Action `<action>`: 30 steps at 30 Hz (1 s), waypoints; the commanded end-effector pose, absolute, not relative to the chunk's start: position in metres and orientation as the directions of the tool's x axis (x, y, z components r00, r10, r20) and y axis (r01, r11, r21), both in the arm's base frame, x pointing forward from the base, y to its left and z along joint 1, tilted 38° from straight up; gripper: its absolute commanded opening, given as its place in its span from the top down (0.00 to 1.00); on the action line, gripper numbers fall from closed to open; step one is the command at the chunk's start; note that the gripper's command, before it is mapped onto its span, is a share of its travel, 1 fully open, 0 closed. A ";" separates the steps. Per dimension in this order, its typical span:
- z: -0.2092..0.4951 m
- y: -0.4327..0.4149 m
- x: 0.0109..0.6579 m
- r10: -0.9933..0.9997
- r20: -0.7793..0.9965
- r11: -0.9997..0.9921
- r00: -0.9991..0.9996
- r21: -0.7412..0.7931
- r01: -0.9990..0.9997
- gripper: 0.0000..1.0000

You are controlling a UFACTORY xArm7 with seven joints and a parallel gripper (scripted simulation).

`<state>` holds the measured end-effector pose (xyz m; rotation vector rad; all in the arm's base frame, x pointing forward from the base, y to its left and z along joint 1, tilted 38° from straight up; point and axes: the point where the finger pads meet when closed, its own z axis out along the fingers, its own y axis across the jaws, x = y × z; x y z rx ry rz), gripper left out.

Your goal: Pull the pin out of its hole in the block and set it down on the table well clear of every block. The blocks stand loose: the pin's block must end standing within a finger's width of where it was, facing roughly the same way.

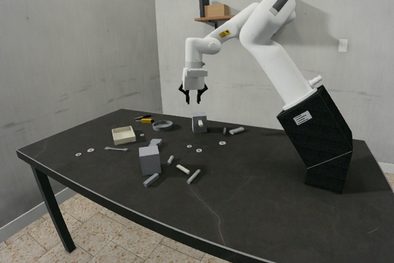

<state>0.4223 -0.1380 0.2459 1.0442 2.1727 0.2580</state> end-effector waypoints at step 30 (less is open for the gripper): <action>0.247 -0.134 0.426 0.733 -0.521 0.671 -0.438 0.444 0.594 0.53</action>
